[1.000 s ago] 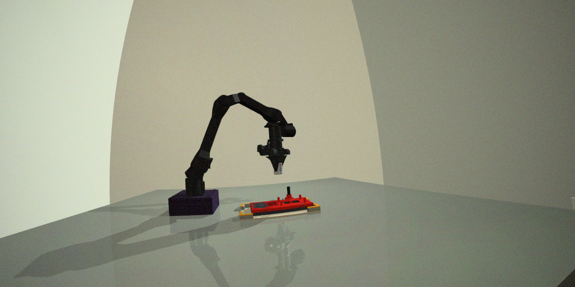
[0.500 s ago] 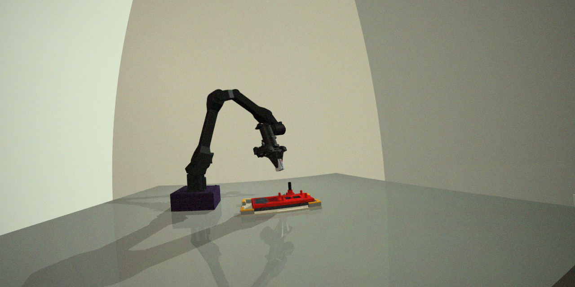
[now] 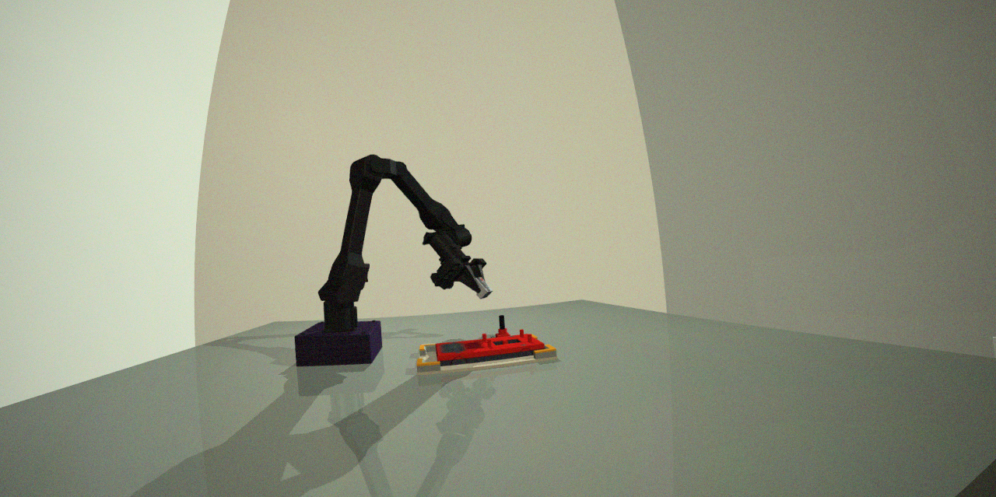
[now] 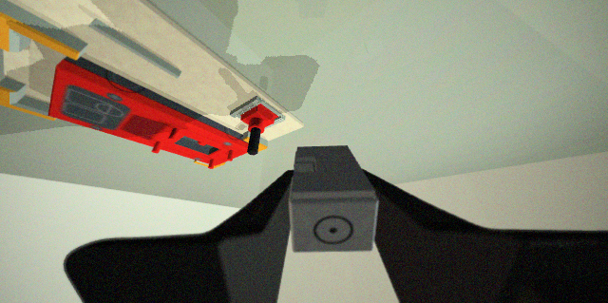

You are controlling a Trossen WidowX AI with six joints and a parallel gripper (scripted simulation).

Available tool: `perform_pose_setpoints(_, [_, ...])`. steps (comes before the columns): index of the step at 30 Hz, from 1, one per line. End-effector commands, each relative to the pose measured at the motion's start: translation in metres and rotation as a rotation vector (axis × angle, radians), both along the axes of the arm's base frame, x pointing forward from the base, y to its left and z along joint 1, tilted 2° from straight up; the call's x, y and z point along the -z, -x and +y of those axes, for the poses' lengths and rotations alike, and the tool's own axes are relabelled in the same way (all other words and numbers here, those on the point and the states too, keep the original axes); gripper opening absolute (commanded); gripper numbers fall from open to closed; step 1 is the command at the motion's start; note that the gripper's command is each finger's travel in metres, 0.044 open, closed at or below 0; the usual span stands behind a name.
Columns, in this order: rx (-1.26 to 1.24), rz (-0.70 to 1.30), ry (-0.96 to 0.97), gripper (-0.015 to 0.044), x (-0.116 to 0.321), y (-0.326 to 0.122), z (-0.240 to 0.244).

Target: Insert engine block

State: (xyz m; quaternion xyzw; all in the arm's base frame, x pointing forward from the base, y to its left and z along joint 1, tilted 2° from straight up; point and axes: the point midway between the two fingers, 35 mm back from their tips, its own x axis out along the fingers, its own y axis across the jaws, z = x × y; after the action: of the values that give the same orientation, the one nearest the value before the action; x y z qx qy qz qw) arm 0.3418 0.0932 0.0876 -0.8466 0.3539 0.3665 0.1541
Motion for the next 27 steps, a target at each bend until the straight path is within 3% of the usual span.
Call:
perform_pose_setpoints(1, [0.007, -0.019, 0.011, 0.0, 0.009, 0.001, -0.001])
perform_pose_setpoints(27, [0.007, -0.019, 0.011, 0.0, 0.047, 0.0, -0.002])
